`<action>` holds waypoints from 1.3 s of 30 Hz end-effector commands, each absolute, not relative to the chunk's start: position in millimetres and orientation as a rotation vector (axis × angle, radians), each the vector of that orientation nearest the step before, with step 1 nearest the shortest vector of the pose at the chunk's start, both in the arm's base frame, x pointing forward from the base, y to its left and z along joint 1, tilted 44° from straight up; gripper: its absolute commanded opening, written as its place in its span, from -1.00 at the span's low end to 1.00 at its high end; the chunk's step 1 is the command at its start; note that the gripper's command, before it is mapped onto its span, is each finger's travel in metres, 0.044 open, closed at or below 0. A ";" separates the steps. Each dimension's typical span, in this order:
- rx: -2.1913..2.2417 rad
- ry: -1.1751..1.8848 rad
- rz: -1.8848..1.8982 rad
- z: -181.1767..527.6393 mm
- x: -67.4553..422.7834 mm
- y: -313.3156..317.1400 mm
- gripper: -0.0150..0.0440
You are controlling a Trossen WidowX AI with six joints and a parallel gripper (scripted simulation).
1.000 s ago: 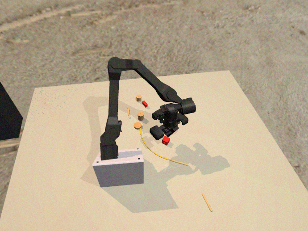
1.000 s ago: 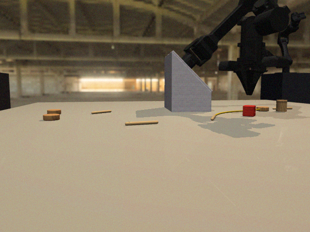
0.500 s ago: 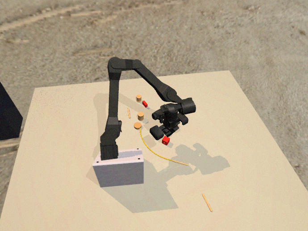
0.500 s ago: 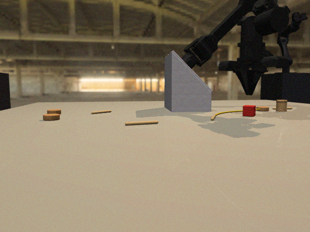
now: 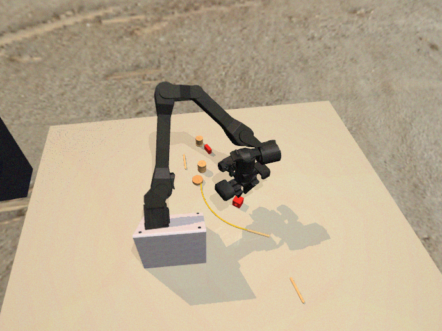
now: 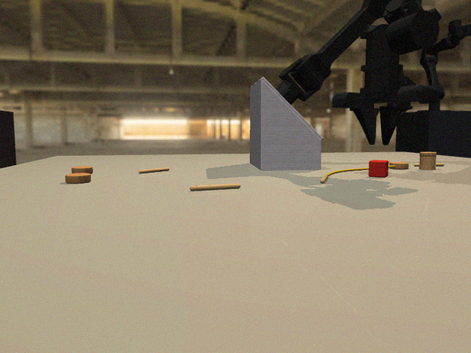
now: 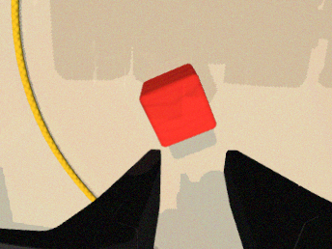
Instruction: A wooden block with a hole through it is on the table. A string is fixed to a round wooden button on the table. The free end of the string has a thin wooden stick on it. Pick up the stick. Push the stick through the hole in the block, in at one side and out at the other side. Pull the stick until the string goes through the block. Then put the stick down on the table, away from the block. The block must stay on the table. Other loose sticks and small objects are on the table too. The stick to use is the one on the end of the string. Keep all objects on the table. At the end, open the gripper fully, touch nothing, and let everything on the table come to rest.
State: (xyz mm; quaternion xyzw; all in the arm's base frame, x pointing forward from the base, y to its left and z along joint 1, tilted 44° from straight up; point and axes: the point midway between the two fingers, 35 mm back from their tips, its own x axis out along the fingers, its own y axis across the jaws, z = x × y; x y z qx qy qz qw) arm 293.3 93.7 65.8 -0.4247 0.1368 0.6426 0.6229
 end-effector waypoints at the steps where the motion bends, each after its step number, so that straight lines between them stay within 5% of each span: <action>1: -0.975 0.314 1.476 65.8 293.3 93.7 -0.40; 17: -0.975 0.314 1.476 65.8 293.3 93.7 -0.49; 33: 0.412 1.273 0.694 13.3 301.0 38.0 0.93; 39: 0.735 1.410 0.448 -0.5 299.5 23.8 1.00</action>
